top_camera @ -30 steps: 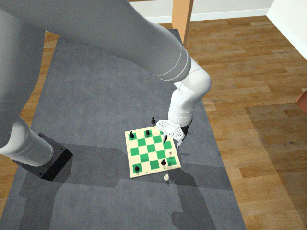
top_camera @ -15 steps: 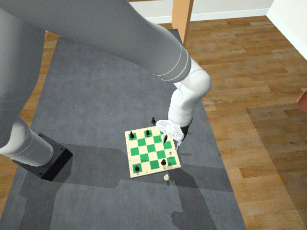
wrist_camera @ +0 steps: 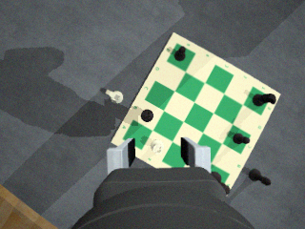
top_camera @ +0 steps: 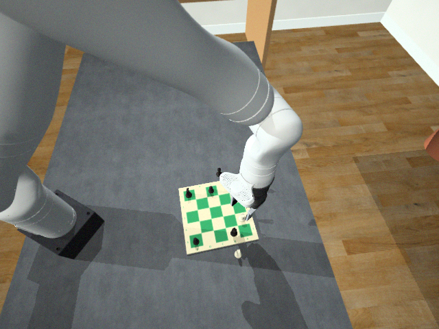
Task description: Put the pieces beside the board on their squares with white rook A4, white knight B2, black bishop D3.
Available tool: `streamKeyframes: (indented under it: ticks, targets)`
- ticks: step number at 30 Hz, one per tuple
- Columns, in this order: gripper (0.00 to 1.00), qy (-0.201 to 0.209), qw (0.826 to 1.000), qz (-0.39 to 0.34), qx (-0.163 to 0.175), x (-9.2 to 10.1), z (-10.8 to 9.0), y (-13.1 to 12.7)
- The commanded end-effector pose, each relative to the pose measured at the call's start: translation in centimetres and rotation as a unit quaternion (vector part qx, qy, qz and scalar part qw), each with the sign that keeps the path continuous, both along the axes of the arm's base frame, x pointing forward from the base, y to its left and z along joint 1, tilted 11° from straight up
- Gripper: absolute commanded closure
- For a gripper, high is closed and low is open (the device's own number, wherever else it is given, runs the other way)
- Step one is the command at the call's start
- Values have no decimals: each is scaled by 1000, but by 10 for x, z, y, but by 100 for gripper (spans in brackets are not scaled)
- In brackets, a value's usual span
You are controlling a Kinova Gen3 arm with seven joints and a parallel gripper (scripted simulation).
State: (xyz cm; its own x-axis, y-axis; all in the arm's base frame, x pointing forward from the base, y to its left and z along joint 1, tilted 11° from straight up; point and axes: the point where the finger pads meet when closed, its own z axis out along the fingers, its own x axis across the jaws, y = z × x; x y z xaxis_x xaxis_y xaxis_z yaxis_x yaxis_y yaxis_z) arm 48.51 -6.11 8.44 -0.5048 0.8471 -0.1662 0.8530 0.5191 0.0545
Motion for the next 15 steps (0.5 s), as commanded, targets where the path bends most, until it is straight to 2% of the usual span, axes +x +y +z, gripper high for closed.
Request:
streamKeyframes:
  ticks: [1,6,8,9,15]
  targets:
    - [0,-3,999,-34,3,-3,0,-4]
    - [0,-9,991,-133,18,-11,-3,-11]
    - [0,-9,991,-133,18,-11,-3,-11]
    - [0,-11,988,-156,21,-13,-3,-13]
    - [0,-24,952,-302,40,-21,-5,-23]
